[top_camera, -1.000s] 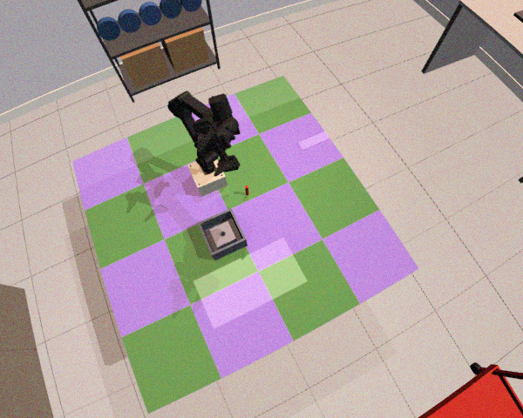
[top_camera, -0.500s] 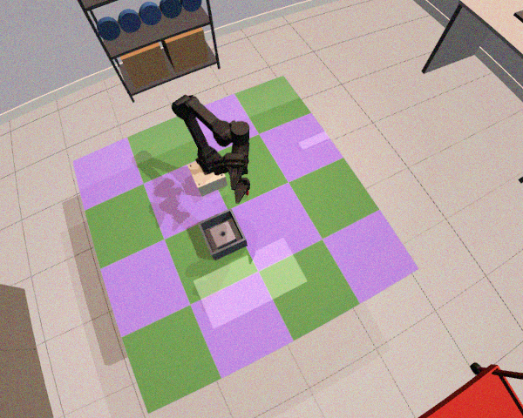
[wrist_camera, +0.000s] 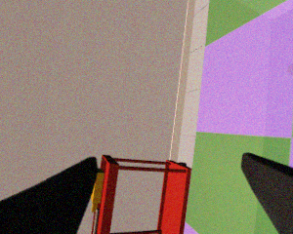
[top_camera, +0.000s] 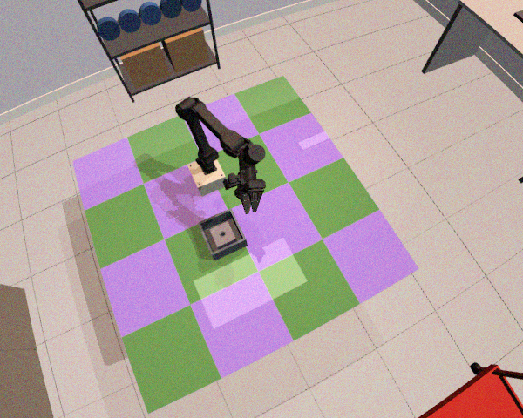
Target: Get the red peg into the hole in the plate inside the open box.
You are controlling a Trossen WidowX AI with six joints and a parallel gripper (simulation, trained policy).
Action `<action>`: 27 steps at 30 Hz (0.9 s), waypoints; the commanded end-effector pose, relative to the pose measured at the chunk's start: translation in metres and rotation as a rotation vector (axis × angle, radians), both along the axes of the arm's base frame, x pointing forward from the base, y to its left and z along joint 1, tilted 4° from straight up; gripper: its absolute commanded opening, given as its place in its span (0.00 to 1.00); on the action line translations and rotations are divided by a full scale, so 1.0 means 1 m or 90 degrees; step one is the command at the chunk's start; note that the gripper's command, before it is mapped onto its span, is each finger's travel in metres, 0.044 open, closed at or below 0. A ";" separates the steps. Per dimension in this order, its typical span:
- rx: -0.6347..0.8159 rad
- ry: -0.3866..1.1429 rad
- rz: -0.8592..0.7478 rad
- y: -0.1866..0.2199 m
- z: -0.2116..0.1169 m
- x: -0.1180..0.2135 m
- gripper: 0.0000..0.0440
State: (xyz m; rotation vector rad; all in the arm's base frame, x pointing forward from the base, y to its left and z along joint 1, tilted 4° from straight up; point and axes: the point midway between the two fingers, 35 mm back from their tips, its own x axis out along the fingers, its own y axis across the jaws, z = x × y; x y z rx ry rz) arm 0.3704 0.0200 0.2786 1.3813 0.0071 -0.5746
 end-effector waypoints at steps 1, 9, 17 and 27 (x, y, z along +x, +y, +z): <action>-0.014 0.068 0.034 0.009 -0.024 -0.001 1.00; -0.035 0.225 0.114 0.030 -0.074 -0.017 1.00; -0.048 0.385 0.187 0.050 -0.118 -0.050 1.00; -0.058 0.585 0.250 0.064 -0.163 -0.105 1.00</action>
